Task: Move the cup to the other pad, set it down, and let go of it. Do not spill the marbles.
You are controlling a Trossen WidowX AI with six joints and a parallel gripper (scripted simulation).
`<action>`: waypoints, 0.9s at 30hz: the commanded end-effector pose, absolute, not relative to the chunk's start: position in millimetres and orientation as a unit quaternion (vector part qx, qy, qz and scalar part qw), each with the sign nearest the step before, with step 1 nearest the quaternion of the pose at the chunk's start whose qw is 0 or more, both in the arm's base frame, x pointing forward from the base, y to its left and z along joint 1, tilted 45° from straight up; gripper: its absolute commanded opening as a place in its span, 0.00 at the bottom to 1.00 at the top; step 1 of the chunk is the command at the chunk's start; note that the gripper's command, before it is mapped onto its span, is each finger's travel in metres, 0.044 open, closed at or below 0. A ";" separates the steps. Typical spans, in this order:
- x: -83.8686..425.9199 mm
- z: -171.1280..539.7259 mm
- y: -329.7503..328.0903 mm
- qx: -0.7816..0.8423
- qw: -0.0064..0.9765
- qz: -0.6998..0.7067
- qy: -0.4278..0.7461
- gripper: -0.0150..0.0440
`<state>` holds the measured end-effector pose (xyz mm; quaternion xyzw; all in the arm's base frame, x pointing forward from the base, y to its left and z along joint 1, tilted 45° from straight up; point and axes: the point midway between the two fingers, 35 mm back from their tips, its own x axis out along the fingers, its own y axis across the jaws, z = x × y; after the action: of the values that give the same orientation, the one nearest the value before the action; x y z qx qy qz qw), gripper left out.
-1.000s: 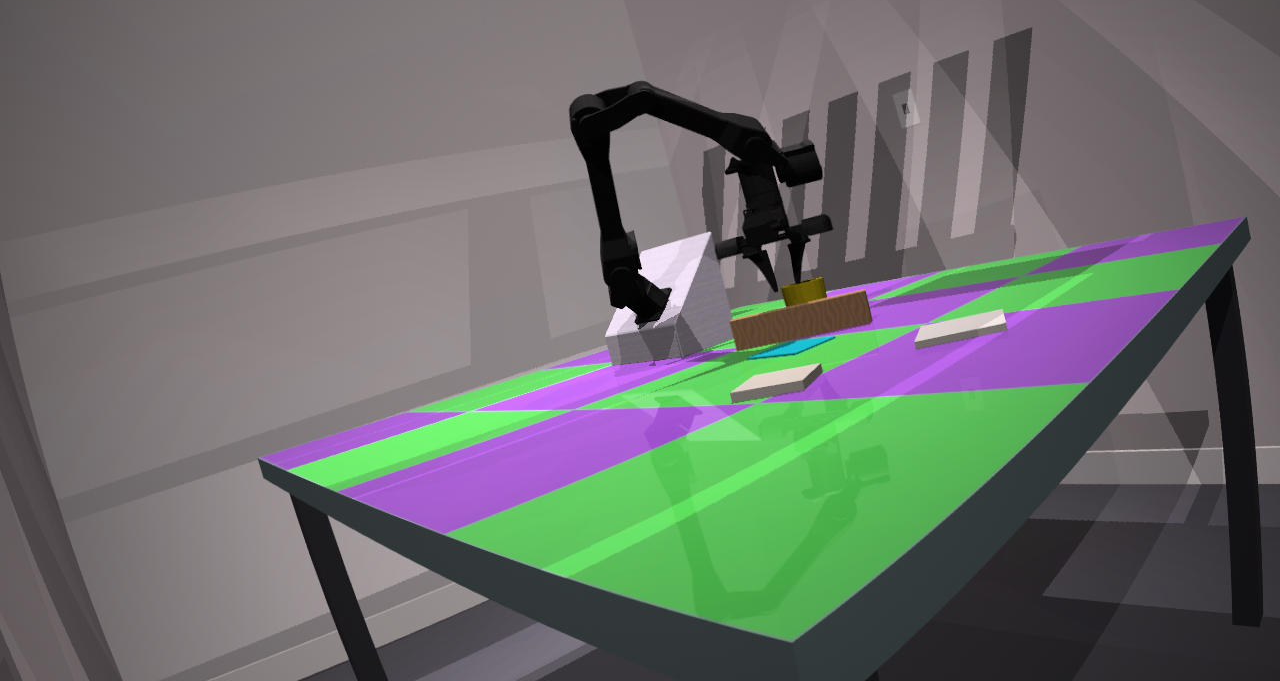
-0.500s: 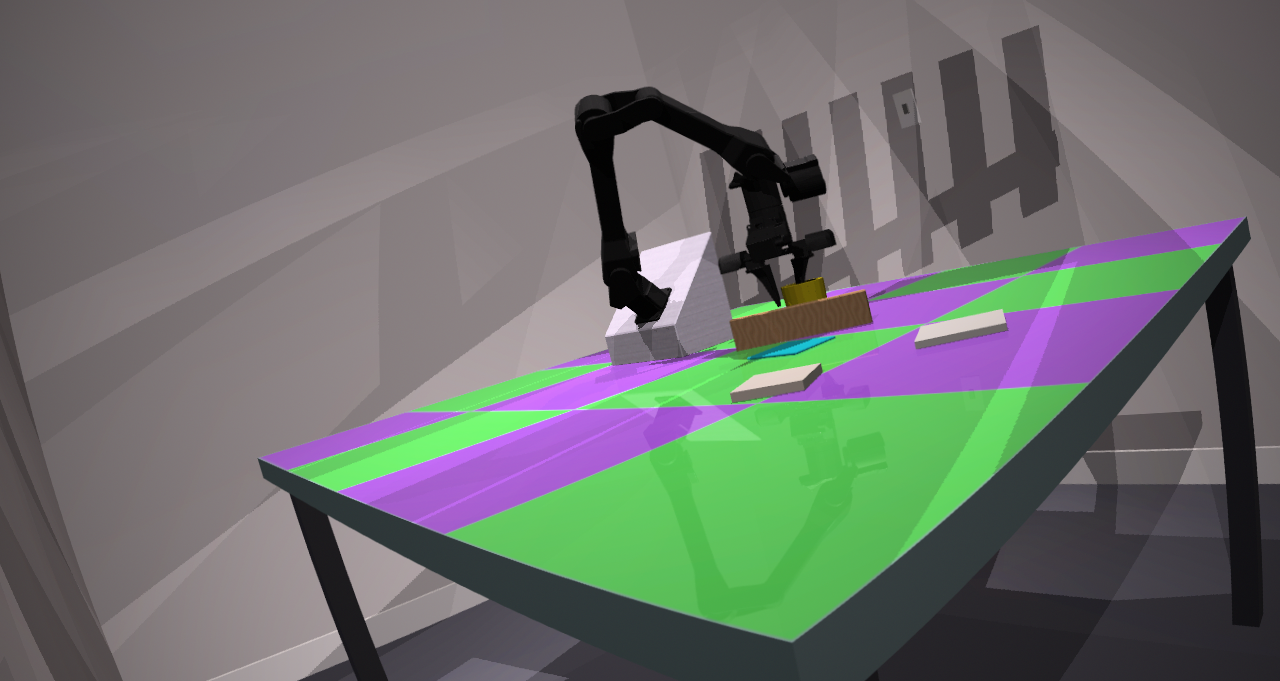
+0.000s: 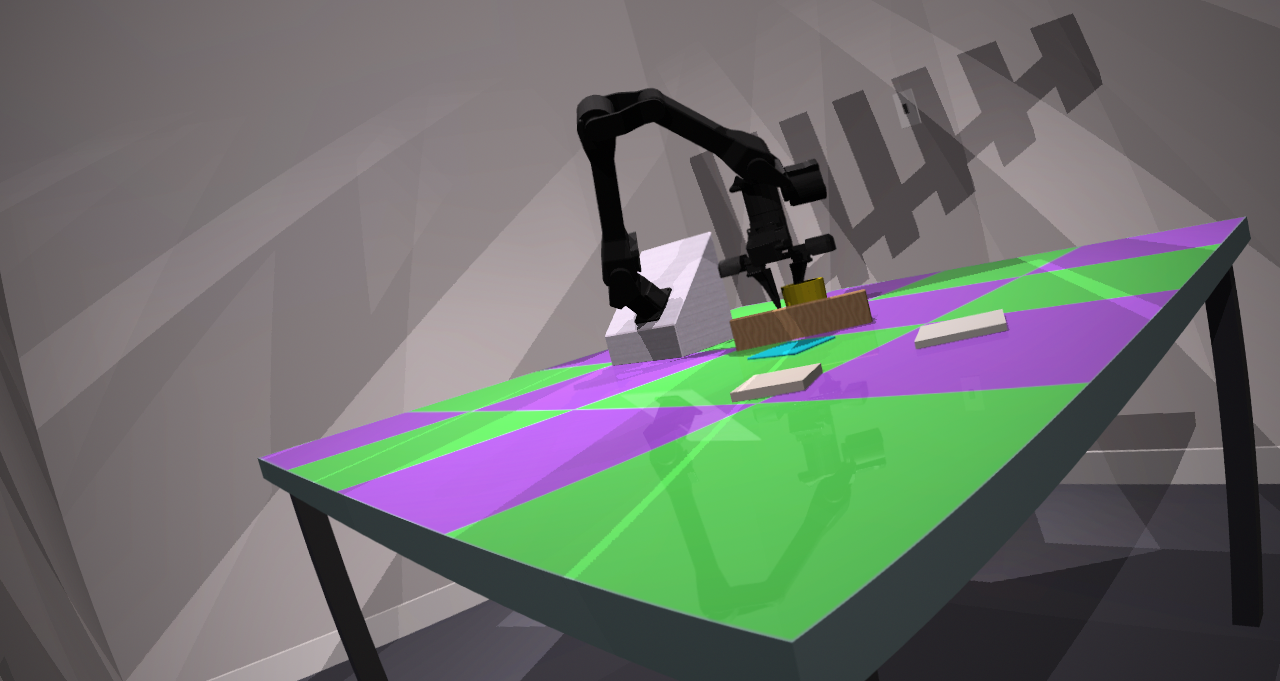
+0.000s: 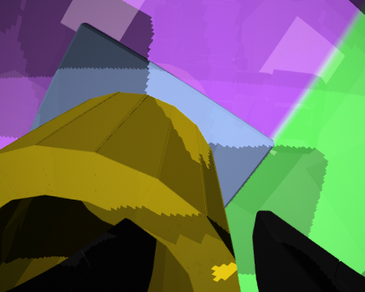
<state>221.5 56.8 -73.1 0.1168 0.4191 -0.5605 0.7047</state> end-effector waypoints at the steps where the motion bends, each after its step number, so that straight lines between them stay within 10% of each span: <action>1: 221.6 -73.0 56.9 0.117 0.705 -0.560 0.419 0.47; 27: 222.5 -59.4 71.8 0.116 0.705 -0.560 0.420 0.25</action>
<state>218.2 60.5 -66.9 0.1065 0.4208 -0.5645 0.7021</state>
